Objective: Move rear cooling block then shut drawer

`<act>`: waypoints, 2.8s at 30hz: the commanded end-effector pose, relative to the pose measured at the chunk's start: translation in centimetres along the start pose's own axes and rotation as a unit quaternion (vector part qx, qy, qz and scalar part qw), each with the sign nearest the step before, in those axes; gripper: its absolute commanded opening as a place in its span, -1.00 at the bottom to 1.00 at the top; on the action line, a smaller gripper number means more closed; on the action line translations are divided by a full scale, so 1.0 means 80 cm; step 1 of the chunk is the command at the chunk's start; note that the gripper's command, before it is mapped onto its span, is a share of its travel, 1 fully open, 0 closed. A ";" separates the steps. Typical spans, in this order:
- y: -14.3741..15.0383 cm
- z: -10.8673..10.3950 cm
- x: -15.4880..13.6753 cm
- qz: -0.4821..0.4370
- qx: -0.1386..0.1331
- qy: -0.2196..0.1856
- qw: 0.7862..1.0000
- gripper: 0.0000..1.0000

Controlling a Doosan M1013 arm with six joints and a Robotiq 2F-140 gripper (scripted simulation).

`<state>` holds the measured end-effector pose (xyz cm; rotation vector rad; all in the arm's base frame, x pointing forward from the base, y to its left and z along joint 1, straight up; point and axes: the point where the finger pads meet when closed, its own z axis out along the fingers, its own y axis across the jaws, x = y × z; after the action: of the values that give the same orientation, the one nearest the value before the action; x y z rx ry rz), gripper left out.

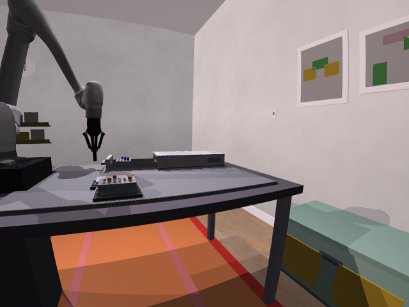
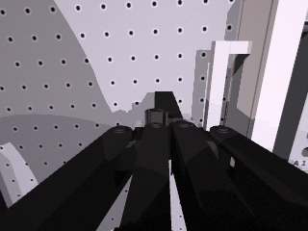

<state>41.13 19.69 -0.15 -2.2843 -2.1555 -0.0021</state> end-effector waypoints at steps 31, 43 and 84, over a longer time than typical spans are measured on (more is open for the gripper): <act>0.000 0.042 0.000 0.000 0.000 0.000 1.000 -0.80; 0.014 0.042 0.000 0.000 0.000 0.000 1.000 -0.80; 0.072 0.042 0.000 0.000 0.000 0.000 1.000 -0.80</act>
<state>46.60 19.38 -3.57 -2.2842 -2.1555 -0.0019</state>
